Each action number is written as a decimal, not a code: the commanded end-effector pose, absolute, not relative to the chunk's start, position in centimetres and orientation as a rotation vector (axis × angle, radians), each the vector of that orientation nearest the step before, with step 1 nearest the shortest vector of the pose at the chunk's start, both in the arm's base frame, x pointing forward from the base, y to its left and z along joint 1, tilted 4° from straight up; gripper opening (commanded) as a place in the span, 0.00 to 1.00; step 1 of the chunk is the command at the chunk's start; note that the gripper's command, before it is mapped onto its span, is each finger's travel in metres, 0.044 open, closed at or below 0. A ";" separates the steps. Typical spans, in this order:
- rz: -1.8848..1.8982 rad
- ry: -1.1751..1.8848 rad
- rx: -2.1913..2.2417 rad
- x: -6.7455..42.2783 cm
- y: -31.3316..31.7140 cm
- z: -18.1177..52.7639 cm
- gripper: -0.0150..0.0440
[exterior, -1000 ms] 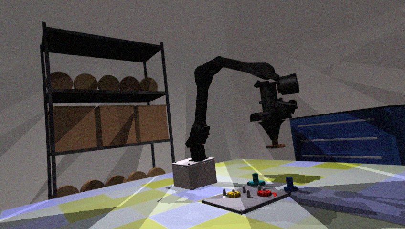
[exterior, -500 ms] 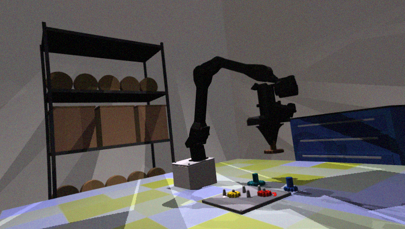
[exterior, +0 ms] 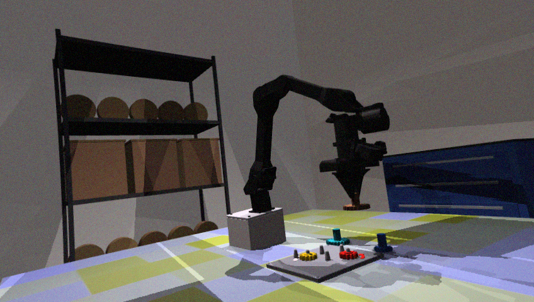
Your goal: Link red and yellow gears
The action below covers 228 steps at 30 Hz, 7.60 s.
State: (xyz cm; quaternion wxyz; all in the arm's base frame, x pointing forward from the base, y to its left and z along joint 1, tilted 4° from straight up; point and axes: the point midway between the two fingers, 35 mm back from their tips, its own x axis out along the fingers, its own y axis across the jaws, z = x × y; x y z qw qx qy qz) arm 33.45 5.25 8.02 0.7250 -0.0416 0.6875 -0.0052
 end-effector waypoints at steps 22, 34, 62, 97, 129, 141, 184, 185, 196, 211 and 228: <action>-0.006 1.514 -0.103 34.0 -1.0 6.2 0.25; -0.007 1.513 -0.111 33.8 -4.0 5.3 0.25; -0.008 1.513 -0.120 33.1 -7.6 4.4 0.25; 0.030 1.514 -0.161 33.3 -7.9 1.1 0.25; 0.082 1.514 -0.216 33.3 -8.0 -0.6 0.25; 0.017 1.514 -0.148 33.4 -8.0 -0.1 0.49; 0.000 1.514 -0.129 32.5 -7.3 8.6 1.00; 0.000 1.514 -0.129 32.5 -7.3 8.6 1.00; 0.000 1.514 -0.129 32.5 -7.3 8.6 1.00; -0.013 1.506 -0.128 32.8 -2.8 8.9 1.00; 0.037 1.523 -0.112 23.9 21.3 9.9 1.00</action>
